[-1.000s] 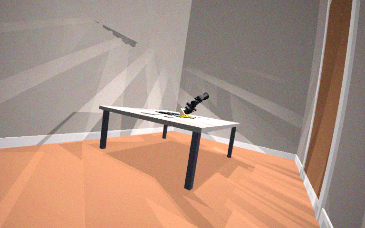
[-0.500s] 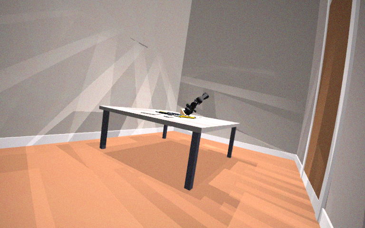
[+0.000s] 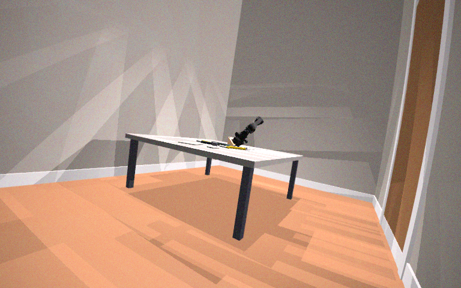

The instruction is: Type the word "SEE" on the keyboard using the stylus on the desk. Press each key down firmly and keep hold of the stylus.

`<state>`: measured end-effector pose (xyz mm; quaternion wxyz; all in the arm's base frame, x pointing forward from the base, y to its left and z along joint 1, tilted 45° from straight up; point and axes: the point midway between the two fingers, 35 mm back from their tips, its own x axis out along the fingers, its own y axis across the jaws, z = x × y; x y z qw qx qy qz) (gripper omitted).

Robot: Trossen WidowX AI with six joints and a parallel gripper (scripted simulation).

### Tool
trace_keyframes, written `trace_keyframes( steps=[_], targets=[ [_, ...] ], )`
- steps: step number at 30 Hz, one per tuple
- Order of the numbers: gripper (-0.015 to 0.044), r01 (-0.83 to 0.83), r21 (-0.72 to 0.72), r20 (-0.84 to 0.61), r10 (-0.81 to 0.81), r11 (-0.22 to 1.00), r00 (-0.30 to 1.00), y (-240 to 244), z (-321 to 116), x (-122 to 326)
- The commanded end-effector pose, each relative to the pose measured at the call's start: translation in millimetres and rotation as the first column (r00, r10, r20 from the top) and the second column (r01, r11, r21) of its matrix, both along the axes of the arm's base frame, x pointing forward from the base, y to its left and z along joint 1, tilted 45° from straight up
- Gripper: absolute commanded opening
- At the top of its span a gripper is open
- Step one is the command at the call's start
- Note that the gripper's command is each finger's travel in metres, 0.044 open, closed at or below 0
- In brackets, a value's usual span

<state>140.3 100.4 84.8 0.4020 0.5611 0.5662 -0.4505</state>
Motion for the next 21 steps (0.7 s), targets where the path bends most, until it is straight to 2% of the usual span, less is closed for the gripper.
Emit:
trace_keyframes(
  steps=[1, 6, 9, 21],
  targets=[
    [0.0150, 0.003, -0.005, -0.001, -0.003, 1.000, 1.000, 0.3, -2.0, -0.1],
    [0.0019, 0.000, 0.000, -0.001, 0.000, 1.000, 1.000, 0.3, -0.4, -0.1],
    [0.0000, 0.000, 0.000, -0.001, 0.000, 1.000, 1.000, 0.3, -0.4, -0.1],
    [0.0000, 0.000, -0.003, 0.000, 0.000, 1.000, 1.000, -8.7, 8.0, 1.5]
  ],
)
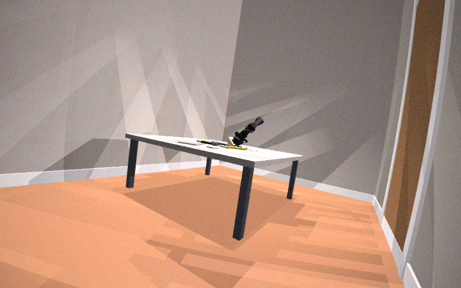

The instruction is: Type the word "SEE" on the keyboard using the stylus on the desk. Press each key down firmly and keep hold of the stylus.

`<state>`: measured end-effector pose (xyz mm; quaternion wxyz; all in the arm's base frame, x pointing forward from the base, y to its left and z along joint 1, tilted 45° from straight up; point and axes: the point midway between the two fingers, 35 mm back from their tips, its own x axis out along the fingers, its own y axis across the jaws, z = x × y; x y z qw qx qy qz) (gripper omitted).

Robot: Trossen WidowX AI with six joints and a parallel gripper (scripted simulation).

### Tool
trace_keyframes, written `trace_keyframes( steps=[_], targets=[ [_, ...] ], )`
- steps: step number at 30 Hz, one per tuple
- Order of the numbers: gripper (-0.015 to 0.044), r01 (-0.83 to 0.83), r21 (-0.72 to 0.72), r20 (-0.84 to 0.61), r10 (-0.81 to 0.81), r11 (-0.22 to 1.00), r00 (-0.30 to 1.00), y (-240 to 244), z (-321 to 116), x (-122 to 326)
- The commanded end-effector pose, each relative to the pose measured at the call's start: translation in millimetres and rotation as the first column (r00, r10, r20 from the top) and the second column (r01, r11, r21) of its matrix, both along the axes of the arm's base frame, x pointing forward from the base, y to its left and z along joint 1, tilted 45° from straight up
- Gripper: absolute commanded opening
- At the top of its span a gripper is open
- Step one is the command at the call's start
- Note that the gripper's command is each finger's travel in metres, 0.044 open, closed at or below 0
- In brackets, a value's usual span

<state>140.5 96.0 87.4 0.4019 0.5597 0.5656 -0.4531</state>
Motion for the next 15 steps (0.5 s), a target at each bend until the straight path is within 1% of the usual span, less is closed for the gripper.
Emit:
trace_keyframes(
  steps=[1, 10, 15],
  targets=[
    [0.0000, -0.001, 0.001, 0.004, 0.001, 1.000, 1.000, -6.9, 7.9, 1.7],
    [0.0000, 0.000, 0.000, 0.003, 0.000, 1.000, 1.000, -29.8, 30.1, 1.0],
    [0.0000, 0.000, -0.004, 0.004, 0.000, 1.000, 1.000, -30.2, 29.3, 2.0]
  ],
)
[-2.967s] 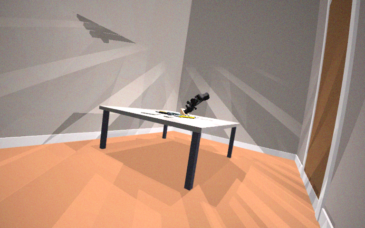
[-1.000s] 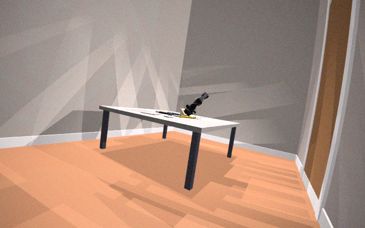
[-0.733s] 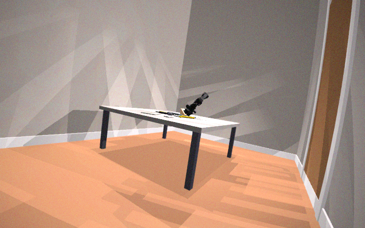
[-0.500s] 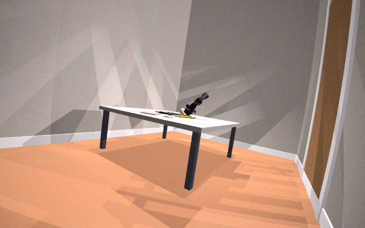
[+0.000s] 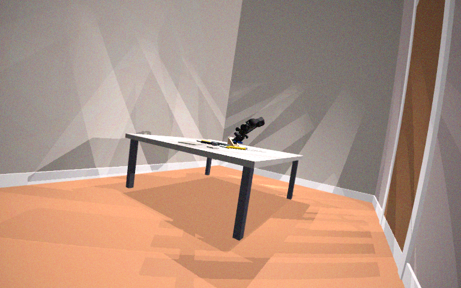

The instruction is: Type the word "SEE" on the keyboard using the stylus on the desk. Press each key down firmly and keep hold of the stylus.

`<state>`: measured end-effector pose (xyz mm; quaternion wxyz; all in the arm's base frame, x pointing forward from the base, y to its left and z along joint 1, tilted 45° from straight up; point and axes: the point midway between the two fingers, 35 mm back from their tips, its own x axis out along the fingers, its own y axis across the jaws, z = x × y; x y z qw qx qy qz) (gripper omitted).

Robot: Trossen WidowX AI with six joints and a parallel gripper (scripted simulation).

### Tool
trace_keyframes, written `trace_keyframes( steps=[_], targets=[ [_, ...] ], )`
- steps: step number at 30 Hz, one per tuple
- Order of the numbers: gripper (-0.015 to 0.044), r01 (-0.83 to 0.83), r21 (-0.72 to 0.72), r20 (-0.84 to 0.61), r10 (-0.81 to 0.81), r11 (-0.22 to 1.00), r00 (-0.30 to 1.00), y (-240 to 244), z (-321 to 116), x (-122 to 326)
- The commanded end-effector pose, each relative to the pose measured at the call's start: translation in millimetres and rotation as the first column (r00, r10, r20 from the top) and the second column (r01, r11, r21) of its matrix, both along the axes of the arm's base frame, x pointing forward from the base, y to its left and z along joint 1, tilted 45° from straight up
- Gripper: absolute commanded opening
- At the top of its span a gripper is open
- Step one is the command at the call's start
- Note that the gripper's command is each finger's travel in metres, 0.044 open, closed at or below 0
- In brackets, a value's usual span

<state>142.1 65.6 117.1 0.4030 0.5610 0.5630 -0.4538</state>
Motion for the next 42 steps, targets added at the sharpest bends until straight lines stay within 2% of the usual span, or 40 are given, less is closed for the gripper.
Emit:
trace_keyframes(
  steps=[1, 10, 20, 30, 42],
  targets=[
    [0.0000, -0.019, -0.004, 0.003, 0.019, 1.000, 1.000, -0.4, -0.4, 1.3],
    [0.0000, -0.277, -0.046, 0.024, 0.278, 0.960, 0.960, -11.5, -0.7, 18.1],
    [0.0000, -0.550, -0.074, 0.021, 0.553, 0.832, 0.833, -25.6, -3.0, 37.0],
    [0.0000, -0.777, -0.071, 0.006, 0.779, 0.625, 0.627, -41.1, -7.7, 55.3],
    [0.0000, -0.953, -0.024, 0.002, 0.954, 0.301, 0.301, -61.8, -16.4, 76.0]
  ],
)
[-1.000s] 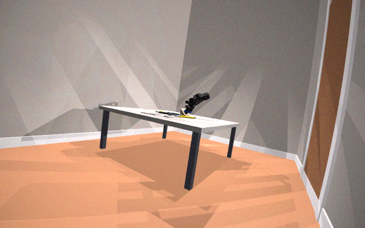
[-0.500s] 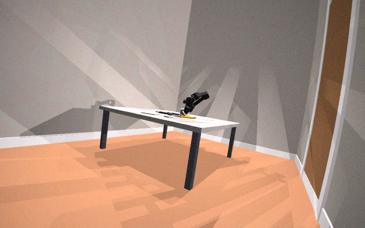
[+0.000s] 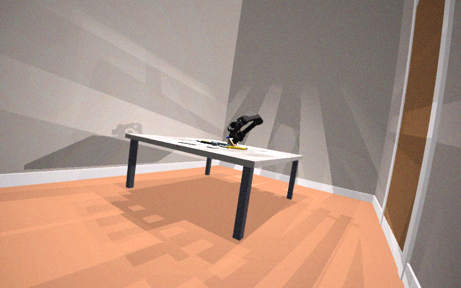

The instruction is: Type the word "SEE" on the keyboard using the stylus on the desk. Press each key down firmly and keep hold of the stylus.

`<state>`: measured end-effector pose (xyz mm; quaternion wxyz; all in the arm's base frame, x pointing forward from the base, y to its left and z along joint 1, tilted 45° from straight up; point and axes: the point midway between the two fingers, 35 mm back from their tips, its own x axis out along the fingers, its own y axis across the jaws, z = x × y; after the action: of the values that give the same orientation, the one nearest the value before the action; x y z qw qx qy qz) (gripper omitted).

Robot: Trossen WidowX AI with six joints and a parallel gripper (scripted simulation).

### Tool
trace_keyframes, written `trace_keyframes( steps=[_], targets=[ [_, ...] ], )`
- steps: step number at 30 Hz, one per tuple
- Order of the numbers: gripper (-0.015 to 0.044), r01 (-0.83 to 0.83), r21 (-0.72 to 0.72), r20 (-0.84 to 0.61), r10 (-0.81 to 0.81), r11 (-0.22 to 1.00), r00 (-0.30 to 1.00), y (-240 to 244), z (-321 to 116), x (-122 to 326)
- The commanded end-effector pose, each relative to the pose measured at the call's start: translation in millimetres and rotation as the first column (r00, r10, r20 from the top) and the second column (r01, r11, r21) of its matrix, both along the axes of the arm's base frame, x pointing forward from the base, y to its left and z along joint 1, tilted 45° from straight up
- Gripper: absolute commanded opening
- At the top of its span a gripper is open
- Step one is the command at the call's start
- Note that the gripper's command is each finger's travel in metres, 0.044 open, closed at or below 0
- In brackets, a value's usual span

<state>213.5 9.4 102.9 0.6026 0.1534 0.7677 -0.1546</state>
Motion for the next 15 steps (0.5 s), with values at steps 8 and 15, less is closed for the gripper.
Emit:
trace_keyframes(
  steps=[8, 15],
  targets=[
    [0.0000, -0.324, 0.043, -0.050, 0.326, 0.945, 0.944, -20.8, -10.6, 17.6],
    [0.0000, -0.511, 0.099, -0.074, 0.518, 0.854, 0.852, -35.2, -19.6, 28.3]
  ],
)
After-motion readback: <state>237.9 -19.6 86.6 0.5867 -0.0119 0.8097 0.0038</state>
